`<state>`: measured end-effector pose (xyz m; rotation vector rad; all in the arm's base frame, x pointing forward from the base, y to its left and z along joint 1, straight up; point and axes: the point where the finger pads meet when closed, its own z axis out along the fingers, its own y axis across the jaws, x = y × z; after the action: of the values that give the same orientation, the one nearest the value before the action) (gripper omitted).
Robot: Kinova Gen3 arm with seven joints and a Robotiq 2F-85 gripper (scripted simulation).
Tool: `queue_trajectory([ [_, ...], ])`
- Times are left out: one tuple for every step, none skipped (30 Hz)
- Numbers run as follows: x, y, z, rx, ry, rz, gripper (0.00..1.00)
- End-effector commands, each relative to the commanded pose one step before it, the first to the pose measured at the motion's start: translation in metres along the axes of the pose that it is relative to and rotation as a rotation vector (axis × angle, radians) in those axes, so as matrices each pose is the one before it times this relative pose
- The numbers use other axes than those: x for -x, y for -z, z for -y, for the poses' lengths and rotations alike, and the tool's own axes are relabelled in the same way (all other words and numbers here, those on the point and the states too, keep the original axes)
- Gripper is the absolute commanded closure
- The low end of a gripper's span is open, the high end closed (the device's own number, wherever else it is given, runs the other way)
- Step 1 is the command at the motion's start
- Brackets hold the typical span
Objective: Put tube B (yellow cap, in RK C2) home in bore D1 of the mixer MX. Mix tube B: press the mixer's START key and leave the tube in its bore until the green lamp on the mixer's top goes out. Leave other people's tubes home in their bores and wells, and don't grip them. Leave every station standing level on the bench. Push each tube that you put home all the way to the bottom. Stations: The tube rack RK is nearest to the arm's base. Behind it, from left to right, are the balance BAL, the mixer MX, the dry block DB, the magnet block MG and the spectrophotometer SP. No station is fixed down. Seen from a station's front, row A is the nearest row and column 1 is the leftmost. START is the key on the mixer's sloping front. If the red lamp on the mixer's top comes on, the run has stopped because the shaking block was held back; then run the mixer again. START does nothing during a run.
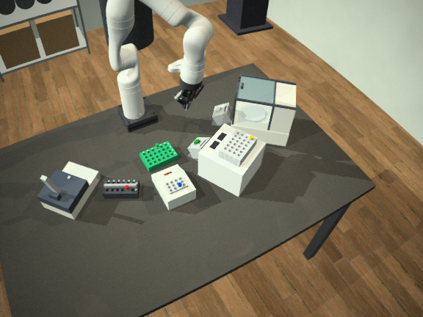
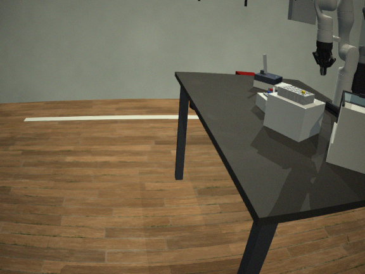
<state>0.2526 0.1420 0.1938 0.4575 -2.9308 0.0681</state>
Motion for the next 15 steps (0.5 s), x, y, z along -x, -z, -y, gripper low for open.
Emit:
queue_trajectory([
  [0.00731, -0.01073, -0.00389, 0.01251, -0.13464, 0.0103, 0.9],
  [0.00247, -0.00224, -0.00052, 0.00364, -0.03919, 0.00449, 0.9],
  [0.0, 0.0, 0.0, 0.0, 0.0, 0.0, 0.9],
  [0.0, 0.0, 0.0, 0.0, 0.0, 0.0, 0.9],
  [0.00287, -0.00227, -0.00001, 0.00168, -0.03772, 0.00594, 0.9],
  [0.0023, -0.00225, -0.00081, 0.00405, -0.03944, 0.00422, 0.9],
  [0.00236, -0.00227, -0.00077, 0.00367, -0.03911, 0.00455, 0.9],
  [0.00231, -0.00229, -0.00086, 0.00371, -0.03911, 0.00455, 0.9],
  [0.00212, -0.0023, -0.00109, 0.00419, -0.03952, 0.00412, 0.9],
  [0.00207, -0.00232, -0.00116, 0.00419, -0.03952, 0.00412, 0.9],
  [0.00201, -0.00233, -0.00124, 0.00419, -0.03952, 0.00412, 0.9],
  [0.00194, -0.00241, -0.00137, 0.00416, -0.03954, 0.00414, 0.9],
  [0.00189, -0.00236, -0.00137, 0.00419, -0.03952, 0.00412, 0.9],
  [0.00182, -0.00237, -0.00144, 0.00419, -0.03952, 0.00412, 0.9],
  [0.00175, -0.00238, -0.0015, 0.00419, -0.03952, 0.00412, 0.9],
])
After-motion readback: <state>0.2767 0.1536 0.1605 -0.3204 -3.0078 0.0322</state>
